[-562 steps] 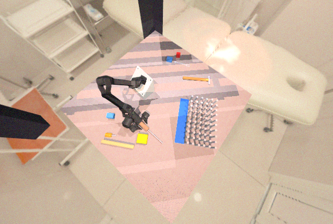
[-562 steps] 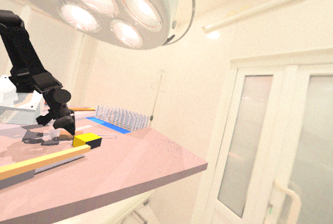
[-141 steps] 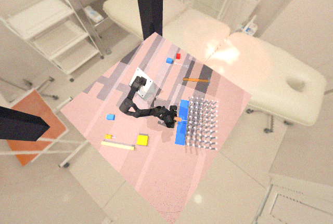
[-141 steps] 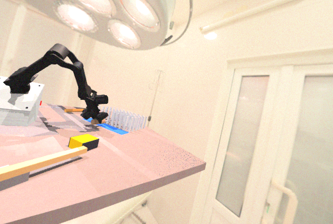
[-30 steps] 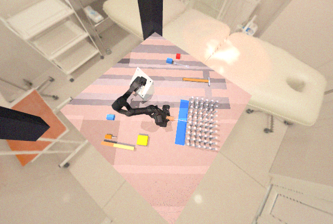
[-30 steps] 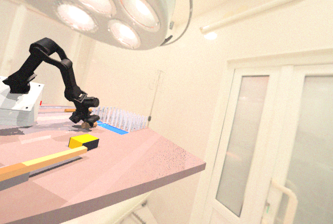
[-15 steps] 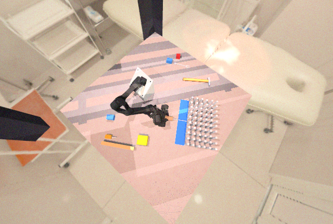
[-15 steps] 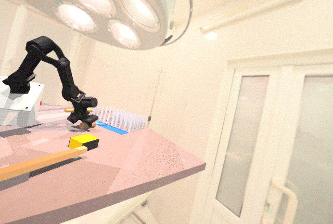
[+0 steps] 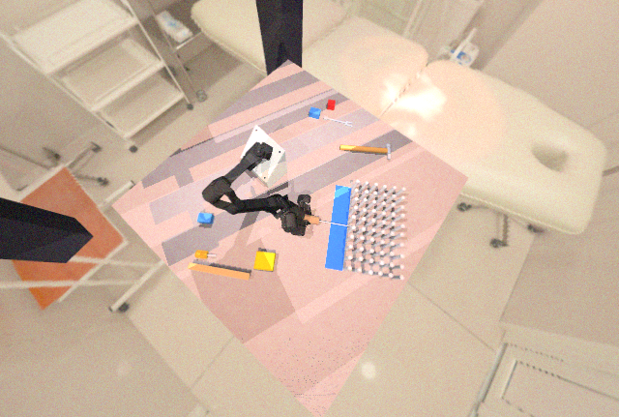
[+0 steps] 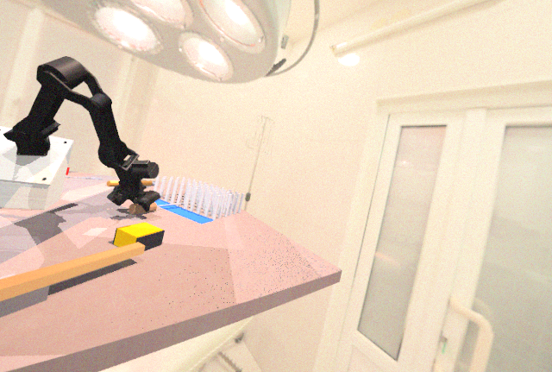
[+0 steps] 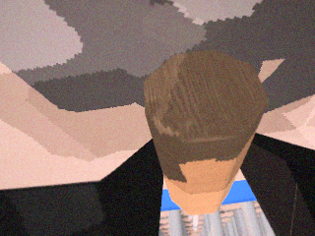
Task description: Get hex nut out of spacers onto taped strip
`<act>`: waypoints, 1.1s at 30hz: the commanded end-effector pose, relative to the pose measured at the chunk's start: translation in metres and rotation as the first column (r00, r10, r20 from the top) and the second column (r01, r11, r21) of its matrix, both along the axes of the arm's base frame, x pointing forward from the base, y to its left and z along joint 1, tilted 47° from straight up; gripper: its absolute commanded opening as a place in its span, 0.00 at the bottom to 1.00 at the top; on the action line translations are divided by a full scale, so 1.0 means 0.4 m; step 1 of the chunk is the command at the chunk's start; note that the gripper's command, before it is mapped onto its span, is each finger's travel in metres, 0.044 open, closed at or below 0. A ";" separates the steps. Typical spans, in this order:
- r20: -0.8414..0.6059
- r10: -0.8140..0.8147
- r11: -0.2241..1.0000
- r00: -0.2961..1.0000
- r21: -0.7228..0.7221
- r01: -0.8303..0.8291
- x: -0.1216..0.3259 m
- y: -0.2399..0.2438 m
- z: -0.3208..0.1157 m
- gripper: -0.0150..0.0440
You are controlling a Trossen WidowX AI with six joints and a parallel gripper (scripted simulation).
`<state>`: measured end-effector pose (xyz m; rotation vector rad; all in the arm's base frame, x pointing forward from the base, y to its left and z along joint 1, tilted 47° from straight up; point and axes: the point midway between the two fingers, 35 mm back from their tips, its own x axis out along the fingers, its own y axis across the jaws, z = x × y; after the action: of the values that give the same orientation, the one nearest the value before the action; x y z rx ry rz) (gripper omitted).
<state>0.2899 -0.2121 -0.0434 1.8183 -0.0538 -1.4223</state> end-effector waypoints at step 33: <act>-0.003 0.006 1.000 1.000 0.000 -0.006 -0.057 -0.010 0.025 0.25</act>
<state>0.2692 -0.2169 -0.0340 1.8167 -0.0546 -1.4220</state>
